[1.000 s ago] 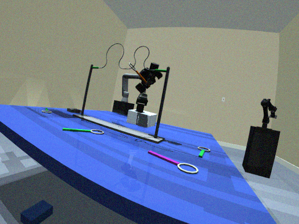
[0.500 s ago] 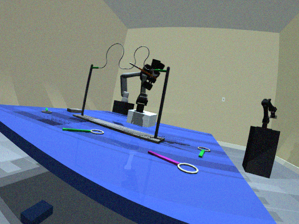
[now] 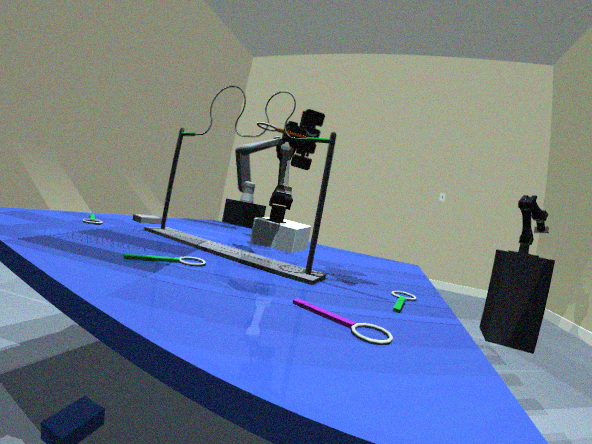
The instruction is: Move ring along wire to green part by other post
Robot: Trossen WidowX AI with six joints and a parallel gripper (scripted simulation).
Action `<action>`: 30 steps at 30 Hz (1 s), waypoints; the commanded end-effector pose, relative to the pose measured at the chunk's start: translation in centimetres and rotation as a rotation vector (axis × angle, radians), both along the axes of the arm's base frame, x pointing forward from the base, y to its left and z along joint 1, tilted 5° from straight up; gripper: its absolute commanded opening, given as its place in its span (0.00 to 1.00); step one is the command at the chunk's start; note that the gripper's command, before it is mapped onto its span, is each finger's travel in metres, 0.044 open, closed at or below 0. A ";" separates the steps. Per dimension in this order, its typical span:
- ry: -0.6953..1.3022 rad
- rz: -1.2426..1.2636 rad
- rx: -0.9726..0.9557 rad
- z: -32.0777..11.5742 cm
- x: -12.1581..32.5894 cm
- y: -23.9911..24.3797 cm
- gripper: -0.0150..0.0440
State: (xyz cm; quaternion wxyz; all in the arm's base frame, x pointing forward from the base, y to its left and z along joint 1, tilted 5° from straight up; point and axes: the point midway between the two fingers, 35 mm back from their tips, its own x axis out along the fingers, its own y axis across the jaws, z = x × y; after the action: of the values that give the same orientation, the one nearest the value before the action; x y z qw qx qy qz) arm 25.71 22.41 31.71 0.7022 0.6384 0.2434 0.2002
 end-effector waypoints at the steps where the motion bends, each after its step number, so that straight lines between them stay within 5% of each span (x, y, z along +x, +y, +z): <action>1: -0.007 0.006 0.065 1.4 -0.2 -0.1 0.00; 30: 0.025 0.030 0.408 6.7 -0.6 -1.3 0.00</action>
State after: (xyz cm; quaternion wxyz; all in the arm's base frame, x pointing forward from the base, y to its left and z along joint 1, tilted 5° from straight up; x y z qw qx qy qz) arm 25.39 21.49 37.42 0.5655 0.7574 0.2221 0.2392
